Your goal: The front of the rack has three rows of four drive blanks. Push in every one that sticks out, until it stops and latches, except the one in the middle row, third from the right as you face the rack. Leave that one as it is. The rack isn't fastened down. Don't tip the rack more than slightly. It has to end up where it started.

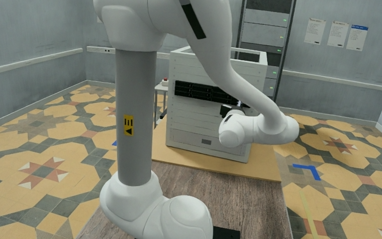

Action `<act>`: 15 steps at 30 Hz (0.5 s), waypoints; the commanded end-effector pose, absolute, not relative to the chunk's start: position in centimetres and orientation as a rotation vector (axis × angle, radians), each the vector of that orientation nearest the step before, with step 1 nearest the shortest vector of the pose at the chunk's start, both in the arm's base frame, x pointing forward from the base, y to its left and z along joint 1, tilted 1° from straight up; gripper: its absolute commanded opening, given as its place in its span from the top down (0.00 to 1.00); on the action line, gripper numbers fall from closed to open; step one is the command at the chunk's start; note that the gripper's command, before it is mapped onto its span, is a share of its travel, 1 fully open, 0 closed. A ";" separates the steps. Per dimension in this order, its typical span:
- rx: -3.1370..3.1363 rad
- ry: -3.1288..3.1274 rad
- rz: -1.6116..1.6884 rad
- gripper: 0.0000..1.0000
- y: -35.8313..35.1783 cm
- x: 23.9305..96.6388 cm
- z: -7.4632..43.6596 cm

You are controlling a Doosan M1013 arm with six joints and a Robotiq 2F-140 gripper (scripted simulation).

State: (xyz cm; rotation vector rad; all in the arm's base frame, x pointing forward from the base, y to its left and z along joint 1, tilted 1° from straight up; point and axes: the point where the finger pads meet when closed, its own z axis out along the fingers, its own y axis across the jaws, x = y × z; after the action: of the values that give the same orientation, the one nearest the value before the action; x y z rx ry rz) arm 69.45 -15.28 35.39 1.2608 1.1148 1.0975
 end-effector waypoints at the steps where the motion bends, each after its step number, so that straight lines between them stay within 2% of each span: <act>1: 1.260 1.114 1.098 0.90 -15.3 69.8 35.5; 15: 1.260 1.114 1.098 0.90 -15.4 70.1 35.5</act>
State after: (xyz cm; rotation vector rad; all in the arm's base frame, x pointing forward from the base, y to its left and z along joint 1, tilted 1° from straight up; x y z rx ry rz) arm 69.94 -15.34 35.40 1.2609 1.1148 1.0975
